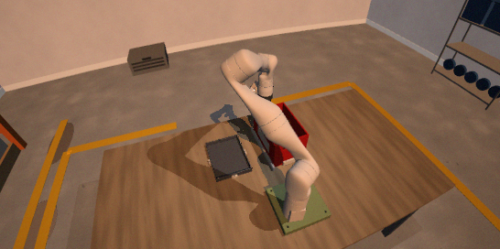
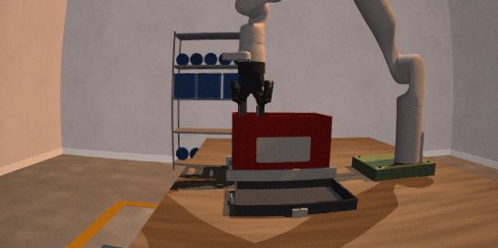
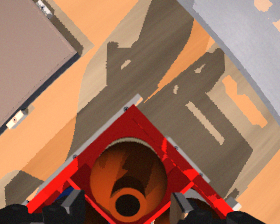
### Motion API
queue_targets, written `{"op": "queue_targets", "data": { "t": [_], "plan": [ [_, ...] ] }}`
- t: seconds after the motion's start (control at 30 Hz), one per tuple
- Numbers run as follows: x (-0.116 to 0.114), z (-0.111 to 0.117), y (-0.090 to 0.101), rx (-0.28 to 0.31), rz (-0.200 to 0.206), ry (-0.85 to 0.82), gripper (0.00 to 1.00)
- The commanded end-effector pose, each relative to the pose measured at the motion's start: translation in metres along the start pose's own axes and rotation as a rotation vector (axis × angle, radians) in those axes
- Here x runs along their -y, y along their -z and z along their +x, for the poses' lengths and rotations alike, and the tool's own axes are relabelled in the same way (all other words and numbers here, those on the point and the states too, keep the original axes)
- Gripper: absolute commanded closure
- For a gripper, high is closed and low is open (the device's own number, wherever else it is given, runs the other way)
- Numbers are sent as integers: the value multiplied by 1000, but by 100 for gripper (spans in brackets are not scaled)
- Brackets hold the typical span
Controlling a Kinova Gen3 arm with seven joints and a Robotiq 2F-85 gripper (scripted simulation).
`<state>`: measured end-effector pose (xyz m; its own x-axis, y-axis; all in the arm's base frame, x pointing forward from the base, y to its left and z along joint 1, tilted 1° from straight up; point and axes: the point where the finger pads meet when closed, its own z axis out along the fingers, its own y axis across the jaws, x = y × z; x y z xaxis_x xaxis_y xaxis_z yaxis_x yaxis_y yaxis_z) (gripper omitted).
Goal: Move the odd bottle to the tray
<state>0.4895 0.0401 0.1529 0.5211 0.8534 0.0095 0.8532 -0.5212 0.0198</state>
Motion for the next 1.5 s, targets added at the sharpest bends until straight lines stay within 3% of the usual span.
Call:
{"op": "queue_targets", "data": {
  "t": [0.0,0.67,1.47],
  "plan": [
    [0,-1,-4,2,1,-2,36],
    [0,-1,-21,2,1,-2,36],
    [0,-1,-23,2,1,-2,36]
  ]
}}
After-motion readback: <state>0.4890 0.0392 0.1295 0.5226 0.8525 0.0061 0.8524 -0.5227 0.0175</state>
